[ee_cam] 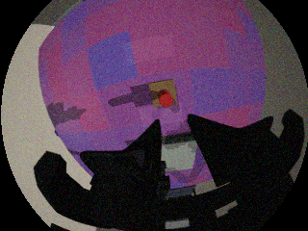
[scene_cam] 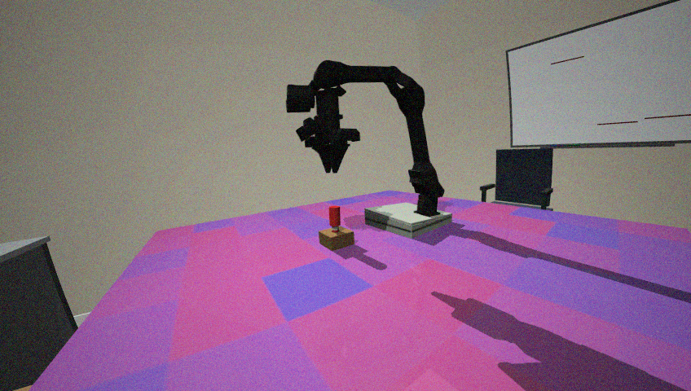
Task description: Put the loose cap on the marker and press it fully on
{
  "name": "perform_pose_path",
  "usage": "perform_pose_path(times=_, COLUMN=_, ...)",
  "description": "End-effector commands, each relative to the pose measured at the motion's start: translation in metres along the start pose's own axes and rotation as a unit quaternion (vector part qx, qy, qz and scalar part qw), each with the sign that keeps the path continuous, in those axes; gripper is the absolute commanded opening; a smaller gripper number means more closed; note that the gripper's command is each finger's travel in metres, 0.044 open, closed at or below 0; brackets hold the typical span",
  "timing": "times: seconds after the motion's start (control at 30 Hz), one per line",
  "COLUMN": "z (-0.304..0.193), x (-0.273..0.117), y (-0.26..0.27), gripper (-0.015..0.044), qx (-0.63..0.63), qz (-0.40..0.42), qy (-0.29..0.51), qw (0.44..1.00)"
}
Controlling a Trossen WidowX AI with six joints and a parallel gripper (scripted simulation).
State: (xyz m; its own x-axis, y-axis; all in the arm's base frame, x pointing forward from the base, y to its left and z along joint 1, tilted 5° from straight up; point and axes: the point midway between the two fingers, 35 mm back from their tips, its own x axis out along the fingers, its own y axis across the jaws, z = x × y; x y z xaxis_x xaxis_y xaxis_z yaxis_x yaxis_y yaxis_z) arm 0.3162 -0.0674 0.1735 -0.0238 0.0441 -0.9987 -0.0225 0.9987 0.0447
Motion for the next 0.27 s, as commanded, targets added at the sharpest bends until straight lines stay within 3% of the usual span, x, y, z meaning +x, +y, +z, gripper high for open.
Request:
perform_pose_path(times=0.0, z=0.0002, x=-0.0011, y=-0.0004, gripper=0.0262, qx=-0.002, qz=-0.001, qy=0.000, qw=1.000)
perform_pose_path(times=0.23, z=0.0002, x=-0.0011, y=-0.0004, gripper=0.0440, qx=-0.002, qz=-0.001, qy=0.000, qw=1.000)
